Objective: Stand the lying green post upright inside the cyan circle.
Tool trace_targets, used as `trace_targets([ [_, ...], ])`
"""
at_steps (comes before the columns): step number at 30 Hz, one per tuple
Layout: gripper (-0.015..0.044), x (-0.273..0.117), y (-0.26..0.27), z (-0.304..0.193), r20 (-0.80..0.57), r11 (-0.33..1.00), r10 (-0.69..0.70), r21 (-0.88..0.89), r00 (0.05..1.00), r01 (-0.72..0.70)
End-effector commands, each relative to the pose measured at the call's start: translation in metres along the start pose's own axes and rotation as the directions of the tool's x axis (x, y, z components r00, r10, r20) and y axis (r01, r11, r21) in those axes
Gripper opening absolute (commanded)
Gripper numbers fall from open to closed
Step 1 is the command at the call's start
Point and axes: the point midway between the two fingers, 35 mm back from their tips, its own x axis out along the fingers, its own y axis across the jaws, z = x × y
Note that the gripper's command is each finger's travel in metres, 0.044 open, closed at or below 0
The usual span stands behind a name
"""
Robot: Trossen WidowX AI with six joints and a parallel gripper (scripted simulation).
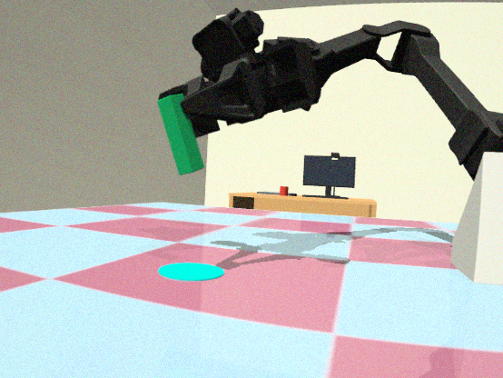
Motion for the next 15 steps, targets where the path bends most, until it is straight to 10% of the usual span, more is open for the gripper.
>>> trace_targets([
  [1, 0.0023, -0.0032, 0.0013, -0.0003, 0.033, 1.0, -0.006, -0.014, 0.999, 0.007],
  [15, 0.0023, -0.013, 0.003, 0.0001, 0.131, 0.997, -0.033, -0.06, 0.991, 0.041],
])
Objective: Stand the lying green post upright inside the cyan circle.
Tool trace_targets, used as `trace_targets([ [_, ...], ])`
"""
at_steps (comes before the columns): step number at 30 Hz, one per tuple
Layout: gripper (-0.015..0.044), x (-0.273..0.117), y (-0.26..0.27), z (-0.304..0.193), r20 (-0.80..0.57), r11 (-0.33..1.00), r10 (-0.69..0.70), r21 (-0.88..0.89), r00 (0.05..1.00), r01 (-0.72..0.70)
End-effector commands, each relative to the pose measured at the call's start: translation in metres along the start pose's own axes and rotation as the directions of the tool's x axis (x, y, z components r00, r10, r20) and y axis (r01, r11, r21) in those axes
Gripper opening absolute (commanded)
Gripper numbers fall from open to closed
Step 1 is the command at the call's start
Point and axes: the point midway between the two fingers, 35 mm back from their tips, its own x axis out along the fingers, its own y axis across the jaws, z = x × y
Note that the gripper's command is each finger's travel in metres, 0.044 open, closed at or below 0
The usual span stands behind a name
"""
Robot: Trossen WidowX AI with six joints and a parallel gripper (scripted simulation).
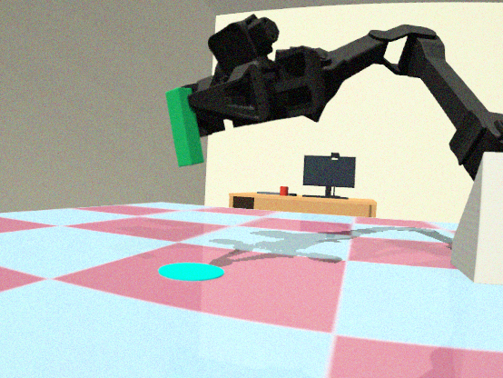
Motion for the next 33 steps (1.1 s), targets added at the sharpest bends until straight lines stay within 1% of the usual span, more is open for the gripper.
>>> trace_targets([
  [1, 0.0023, -0.004, 0.002, 0.0, 0.032, 1.0, -0.008, -0.017, 0.999, 0.009],
  [22, 0.0023, -0.021, 0.006, 0.002, 0.17, 0.993, -0.056, -0.096, 0.984, 0.073],
  [33, 0.0023, -0.021, 0.006, 0.002, 0.175, 0.992, -0.057, -0.099, 0.983, 0.075],
])
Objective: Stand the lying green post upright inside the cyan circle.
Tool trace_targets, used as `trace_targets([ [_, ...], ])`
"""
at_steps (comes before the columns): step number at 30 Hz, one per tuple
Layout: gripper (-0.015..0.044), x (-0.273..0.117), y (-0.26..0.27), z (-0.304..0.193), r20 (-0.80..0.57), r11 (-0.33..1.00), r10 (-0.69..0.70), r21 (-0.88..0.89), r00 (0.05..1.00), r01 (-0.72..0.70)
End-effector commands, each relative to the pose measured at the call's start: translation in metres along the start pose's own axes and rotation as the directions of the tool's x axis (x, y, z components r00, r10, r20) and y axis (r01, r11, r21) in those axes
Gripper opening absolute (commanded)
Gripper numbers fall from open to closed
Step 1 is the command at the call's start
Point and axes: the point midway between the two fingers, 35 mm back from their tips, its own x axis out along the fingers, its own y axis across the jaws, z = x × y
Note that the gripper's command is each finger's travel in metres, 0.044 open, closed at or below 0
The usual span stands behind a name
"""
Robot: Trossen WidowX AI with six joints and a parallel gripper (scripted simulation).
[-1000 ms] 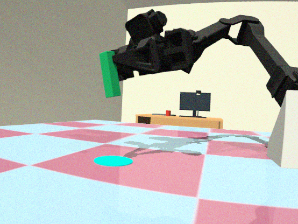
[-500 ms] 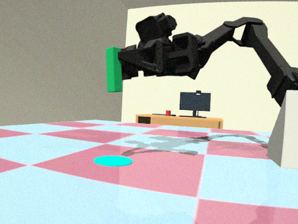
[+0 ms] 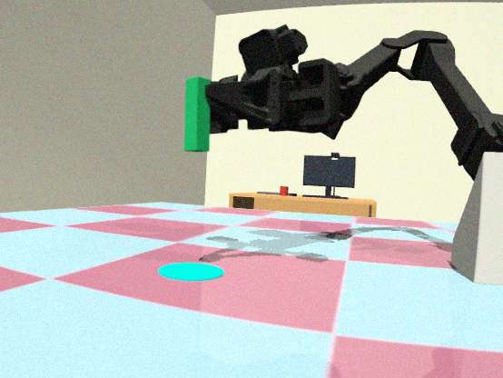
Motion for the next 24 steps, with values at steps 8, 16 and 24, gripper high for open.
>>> trace_targets([
  [8, 0.0023, 0.0, 0.001, -0.003, 0.004, 1.0, 0.002, -0.003, 1.0, -0.002],
  [16, 0.0023, 0.004, -0.002, -0.043, 0.003, 1.0, 0.004, 0.003, 1.0, -0.004],
  [24, 0.0023, 0.007, 0.001, -0.083, 0.0, 1.0, 0.003, -0.003, 1.0, -0.003],
])
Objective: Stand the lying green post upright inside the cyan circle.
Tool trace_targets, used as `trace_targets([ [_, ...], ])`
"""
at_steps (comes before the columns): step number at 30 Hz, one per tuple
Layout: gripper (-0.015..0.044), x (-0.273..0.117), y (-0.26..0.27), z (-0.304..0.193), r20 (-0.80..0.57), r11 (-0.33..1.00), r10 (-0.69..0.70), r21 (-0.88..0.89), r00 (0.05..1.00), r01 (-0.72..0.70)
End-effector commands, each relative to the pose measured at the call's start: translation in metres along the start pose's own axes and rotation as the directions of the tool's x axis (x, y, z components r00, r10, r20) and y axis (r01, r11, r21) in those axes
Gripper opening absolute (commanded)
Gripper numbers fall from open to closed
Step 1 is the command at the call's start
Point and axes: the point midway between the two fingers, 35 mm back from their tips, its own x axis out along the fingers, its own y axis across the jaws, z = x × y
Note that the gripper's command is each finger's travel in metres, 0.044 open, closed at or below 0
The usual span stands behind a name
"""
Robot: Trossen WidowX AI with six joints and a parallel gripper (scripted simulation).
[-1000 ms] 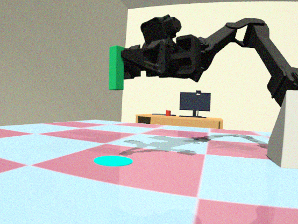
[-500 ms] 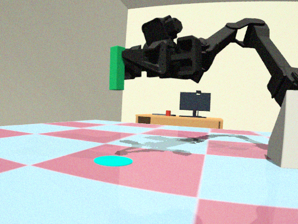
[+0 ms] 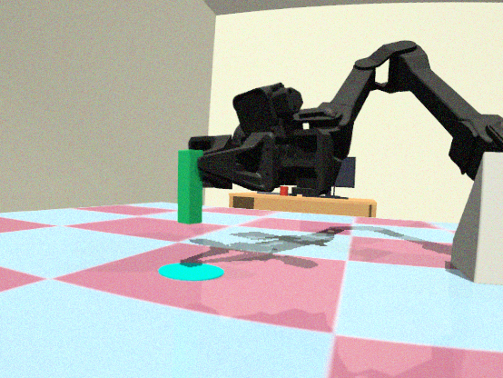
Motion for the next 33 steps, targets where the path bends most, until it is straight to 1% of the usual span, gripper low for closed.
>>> trace_targets([
  [1, 0.0023, 0.001, 0.005, -0.021, 0.002, 1.0, 0.006, 0.0, 1.0, -0.006],
  [6, 0.0023, 0.002, 0.006, -0.027, 0.0, 1.0, 0.005, 0.0, 1.0, -0.005],
  [10, 0.0023, 0.004, 0.005, -0.042, -0.006, 1.0, 0.002, 0.004, 1.0, -0.002],
  [22, 0.0023, 0.005, 0.005, -0.042, -0.006, 1.0, 0.002, 0.004, 1.0, -0.002],
  [33, 0.0311, 0.005, 0.005, -0.042, -0.006, 1.0, 0.002, 0.004, 1.0, -0.002],
])
